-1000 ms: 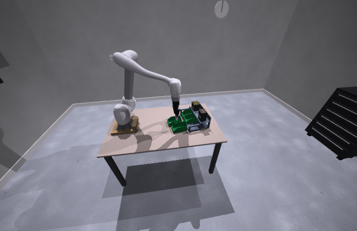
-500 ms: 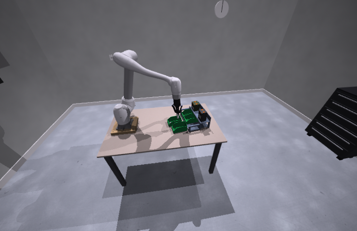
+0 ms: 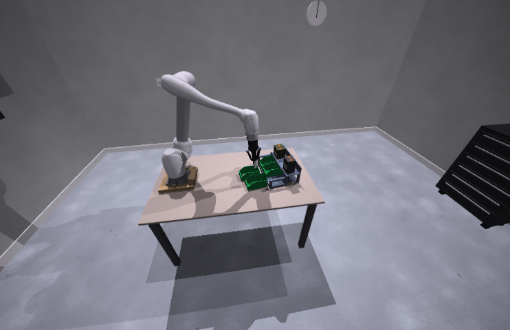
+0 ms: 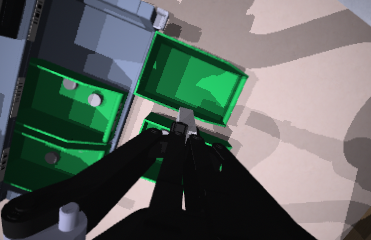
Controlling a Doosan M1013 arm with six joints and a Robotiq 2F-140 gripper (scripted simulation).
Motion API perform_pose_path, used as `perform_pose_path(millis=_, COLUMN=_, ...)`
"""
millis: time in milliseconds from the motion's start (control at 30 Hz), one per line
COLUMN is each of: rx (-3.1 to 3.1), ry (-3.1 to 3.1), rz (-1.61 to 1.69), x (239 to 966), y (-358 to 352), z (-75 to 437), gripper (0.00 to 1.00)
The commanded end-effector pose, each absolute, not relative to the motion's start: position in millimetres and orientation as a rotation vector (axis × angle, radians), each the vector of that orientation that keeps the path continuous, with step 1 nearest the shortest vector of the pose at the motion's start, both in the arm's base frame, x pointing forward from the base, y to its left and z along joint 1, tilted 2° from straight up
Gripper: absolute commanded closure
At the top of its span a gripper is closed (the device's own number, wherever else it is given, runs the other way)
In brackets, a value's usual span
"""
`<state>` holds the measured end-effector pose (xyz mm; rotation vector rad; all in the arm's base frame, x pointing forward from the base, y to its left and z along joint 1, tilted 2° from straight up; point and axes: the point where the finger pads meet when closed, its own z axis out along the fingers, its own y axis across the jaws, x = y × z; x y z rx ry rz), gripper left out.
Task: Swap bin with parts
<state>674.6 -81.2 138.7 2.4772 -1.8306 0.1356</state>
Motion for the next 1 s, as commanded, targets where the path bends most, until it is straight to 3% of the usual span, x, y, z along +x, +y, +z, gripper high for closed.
perform_pose_path(millis=0, rx=2.722, ry=-1.477, rz=0.108, x=675.1, y=-80.7, z=139.3, gripper=0.90)
perform_pose_path(millis=67, rx=2.785, ry=-1.352, rz=0.104, x=675.1, y=-80.7, z=139.3, gripper=0.90)
perform_pose_path(millis=100, rx=2.814, ry=-1.289, rz=0.102, x=675.1, y=-80.7, z=139.3, gripper=0.76)
perform_pose_path(millis=967, rx=3.158, ry=0.273, rz=-0.029, x=675.1, y=-80.7, z=139.3, gripper=0.76)
